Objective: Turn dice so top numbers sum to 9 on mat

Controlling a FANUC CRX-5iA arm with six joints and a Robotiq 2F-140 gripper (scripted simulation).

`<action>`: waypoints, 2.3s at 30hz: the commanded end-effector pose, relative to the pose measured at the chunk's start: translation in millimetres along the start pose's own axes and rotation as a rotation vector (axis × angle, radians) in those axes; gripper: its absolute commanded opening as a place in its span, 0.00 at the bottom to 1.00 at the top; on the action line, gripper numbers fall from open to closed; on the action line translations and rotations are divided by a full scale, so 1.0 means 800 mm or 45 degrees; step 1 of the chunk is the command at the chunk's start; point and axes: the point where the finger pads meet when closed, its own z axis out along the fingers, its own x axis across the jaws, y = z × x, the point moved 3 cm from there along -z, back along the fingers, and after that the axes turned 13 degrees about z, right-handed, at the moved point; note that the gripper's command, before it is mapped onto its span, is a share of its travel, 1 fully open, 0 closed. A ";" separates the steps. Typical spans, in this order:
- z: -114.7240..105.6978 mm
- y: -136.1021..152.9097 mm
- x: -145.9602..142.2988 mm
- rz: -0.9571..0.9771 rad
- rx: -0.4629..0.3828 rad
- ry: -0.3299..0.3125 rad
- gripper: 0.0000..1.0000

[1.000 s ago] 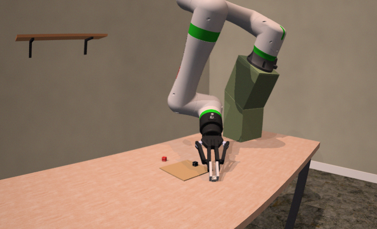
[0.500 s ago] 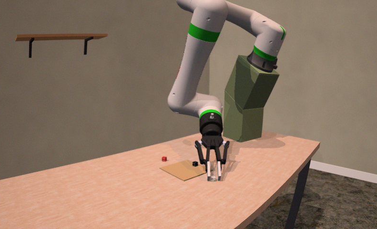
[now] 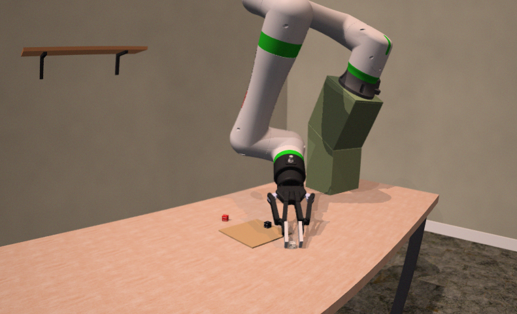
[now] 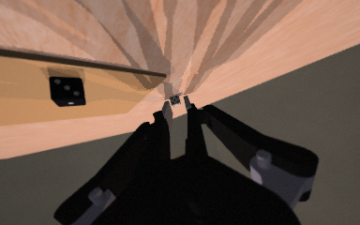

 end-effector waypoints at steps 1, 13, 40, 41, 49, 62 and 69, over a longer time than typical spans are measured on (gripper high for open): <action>0.000 0.000 0.000 0.000 0.000 0.000 0.19; 0.000 0.000 0.000 0.000 0.000 0.000 0.19; -0.032 0.000 0.000 0.000 0.000 0.000 0.19; -0.037 0.000 0.000 0.000 0.000 0.000 0.19; -0.062 0.000 0.000 0.000 0.000 0.000 0.19; -0.070 0.014 0.003 0.000 0.000 0.000 0.19; -0.088 0.047 0.011 0.000 0.000 0.000 0.19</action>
